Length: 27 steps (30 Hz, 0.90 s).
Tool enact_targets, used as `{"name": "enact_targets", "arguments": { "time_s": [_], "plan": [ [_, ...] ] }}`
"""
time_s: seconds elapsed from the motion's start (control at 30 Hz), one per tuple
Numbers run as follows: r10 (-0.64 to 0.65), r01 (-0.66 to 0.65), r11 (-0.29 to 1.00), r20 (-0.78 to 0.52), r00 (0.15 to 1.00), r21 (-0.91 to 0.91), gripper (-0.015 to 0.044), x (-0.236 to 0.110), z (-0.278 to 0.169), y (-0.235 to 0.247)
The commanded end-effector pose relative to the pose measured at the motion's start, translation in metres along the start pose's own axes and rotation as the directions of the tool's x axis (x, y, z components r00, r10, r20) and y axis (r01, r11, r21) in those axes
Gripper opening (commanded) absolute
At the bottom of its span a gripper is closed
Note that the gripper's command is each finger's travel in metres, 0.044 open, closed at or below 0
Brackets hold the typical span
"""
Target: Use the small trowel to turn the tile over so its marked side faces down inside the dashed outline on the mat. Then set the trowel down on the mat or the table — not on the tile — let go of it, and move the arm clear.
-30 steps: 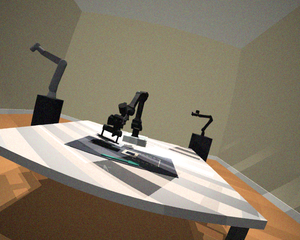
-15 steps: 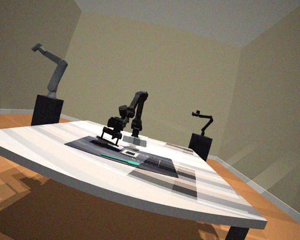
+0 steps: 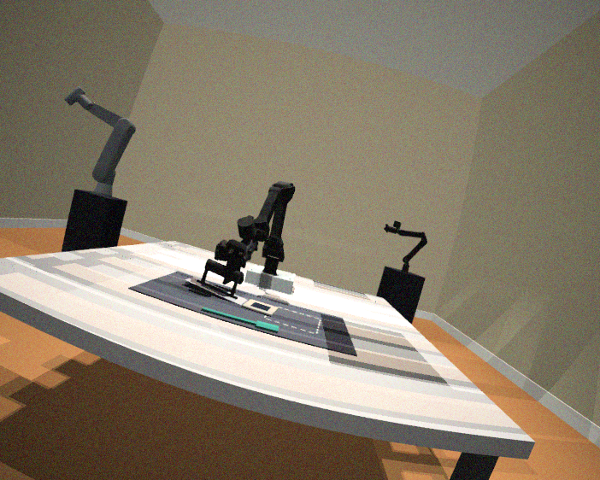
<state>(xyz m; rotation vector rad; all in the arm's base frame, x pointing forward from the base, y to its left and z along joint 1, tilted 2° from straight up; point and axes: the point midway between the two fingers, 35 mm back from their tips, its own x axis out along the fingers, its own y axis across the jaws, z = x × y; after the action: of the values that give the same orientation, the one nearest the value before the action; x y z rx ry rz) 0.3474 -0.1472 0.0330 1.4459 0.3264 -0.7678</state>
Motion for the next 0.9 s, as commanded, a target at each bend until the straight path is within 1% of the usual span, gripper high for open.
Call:
{"name": "enact_targets", "arguments": {
  "time_s": [0.0,0.87],
  "plan": [
    [0.008,-0.008,1.000,0.005,1.000,-0.001,0.0000,0.001,-0.001,0.001],
    [0.007,-0.007,1.000,0.003,1.000,0.002,0.0000,-0.001,-0.043,0.004]
  ]
}}
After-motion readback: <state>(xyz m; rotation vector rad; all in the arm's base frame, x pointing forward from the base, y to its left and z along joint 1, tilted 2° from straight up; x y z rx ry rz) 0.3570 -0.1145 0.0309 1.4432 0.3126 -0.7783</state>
